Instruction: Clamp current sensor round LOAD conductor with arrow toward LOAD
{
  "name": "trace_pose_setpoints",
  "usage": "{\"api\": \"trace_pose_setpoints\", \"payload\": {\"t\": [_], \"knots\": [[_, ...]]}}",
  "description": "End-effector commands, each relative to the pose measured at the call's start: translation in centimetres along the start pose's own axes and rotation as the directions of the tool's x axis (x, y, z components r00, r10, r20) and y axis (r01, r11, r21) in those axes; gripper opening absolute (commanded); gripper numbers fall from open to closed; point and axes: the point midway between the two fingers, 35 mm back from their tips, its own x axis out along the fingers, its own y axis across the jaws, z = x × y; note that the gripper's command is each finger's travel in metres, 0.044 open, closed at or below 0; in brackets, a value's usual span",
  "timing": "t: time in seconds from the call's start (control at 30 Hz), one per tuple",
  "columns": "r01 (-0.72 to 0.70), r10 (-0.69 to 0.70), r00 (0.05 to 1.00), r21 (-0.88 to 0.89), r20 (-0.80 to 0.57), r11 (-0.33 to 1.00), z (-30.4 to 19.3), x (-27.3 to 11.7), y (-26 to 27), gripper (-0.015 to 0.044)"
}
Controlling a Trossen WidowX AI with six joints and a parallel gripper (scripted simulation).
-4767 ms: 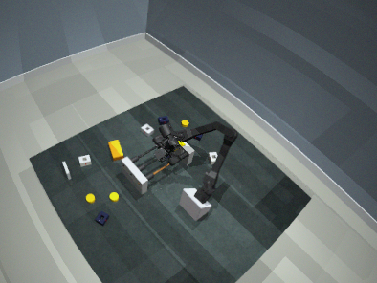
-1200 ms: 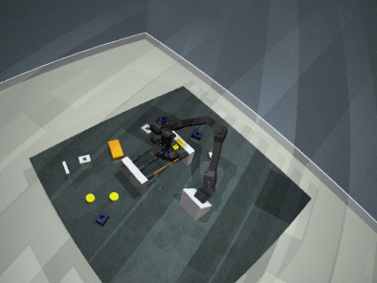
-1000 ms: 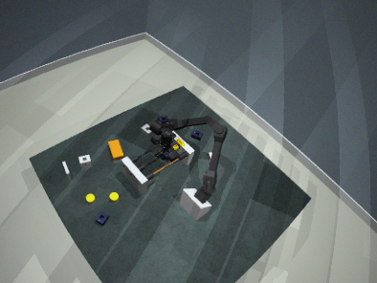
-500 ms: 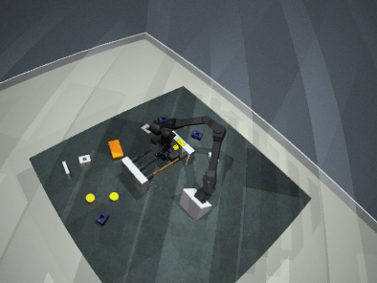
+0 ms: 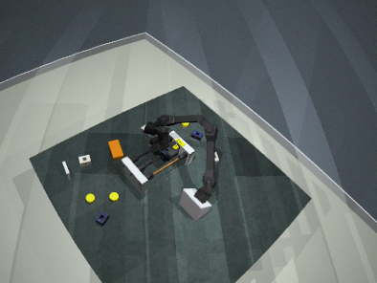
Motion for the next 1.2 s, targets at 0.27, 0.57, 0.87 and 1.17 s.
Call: {"api": "trace_pose_setpoints", "payload": {"t": [0.27, 0.57, 0.87, 1.17], "knots": [[-0.129, 0.129, 0.992, 0.009, 0.007, 0.992, 0.0, -0.2, -0.4, 0.0000], [-0.129, 0.129, 0.992, 0.008, 0.006, 0.992, 0.0, 0.0, -0.4, 0.0000], [-0.126, 0.126, 0.992, 0.002, 0.001, 0.992, 0.0, 1.3, -0.5, 0.0000], [-0.126, 0.126, 0.992, 0.001, 0.000, 0.992, 0.0, 1.6, -0.6, 0.0000]]}}
